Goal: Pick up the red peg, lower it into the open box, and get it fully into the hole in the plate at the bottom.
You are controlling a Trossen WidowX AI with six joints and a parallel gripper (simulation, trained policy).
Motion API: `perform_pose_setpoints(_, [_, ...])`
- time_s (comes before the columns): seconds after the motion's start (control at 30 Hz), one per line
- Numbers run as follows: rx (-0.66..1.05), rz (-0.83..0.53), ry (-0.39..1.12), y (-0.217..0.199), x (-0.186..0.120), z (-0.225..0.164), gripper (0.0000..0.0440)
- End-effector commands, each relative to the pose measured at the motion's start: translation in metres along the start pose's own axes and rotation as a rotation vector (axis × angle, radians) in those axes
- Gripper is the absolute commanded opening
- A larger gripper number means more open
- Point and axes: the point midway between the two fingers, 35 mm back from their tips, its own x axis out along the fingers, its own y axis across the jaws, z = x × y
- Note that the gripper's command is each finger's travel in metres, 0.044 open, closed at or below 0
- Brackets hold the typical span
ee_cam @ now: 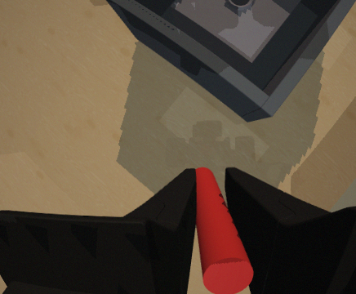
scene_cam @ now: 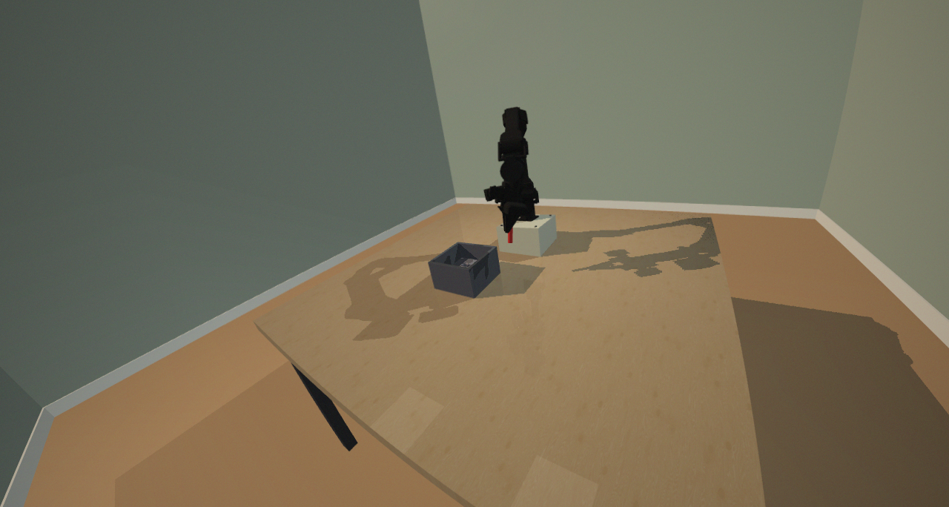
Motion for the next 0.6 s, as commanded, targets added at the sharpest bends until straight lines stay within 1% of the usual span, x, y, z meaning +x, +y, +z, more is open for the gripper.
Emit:
perform_pose_setpoints(0.0, [0.017,-0.008,-0.007,-0.002,-0.001,0.017,0.0000])
perform_pose_setpoints(0.57, [0.142,-0.021,-0.001,-0.020,0.015,0.082,0.0000])
